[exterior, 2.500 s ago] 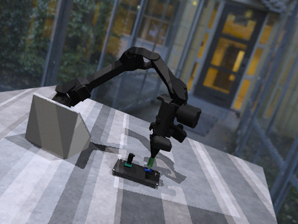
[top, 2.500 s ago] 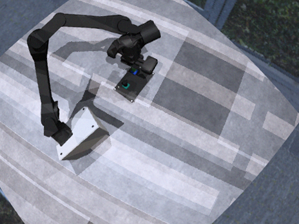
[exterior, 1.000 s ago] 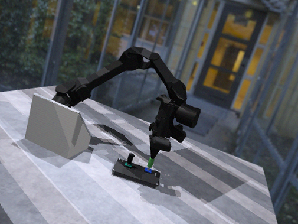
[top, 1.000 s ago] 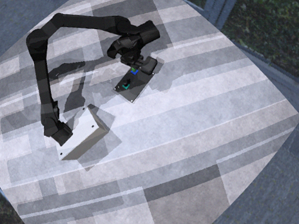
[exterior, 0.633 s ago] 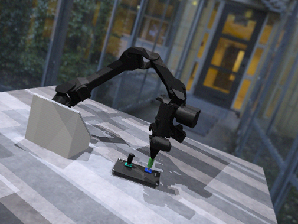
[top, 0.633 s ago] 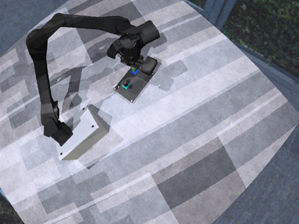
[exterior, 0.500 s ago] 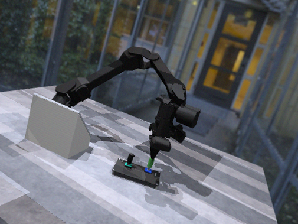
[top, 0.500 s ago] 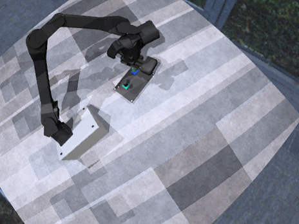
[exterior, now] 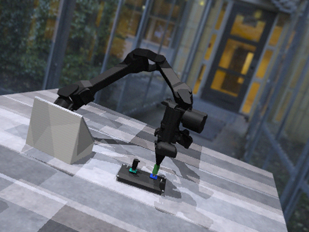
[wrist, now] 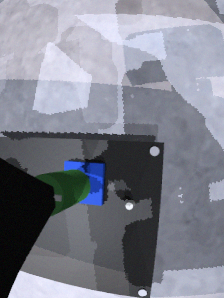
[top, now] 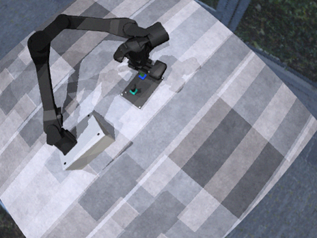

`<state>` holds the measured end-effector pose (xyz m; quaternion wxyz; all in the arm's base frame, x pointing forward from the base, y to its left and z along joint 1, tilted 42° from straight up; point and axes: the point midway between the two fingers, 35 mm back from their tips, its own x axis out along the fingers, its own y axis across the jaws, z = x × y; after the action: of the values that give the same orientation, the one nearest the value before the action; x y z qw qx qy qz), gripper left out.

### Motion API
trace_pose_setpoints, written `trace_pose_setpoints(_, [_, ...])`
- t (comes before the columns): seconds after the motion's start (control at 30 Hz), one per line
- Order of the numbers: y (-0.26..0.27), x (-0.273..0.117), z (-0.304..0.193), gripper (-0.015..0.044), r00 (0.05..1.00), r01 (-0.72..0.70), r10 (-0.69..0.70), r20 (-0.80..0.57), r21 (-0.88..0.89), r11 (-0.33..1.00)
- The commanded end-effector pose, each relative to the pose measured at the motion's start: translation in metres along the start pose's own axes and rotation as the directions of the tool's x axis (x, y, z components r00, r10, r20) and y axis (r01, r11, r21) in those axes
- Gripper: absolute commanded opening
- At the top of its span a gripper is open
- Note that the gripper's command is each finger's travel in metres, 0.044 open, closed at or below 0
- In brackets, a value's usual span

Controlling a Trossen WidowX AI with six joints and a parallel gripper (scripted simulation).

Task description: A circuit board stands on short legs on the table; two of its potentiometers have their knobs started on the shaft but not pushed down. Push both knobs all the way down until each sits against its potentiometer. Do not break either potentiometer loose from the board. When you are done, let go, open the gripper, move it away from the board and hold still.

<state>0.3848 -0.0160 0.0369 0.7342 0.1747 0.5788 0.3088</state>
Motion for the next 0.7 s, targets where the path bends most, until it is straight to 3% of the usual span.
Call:
trace_pose_setpoints(0.0, [0.0019,0.0127,0.0016,0.0000,1.000,-0.009,0.009,-0.012,-0.015,1.000])
trace_pose_setpoints(0.67, [0.0020,0.0158,0.0016,0.0000,1.000,-0.009,0.009,-0.012,-0.015,1.000])
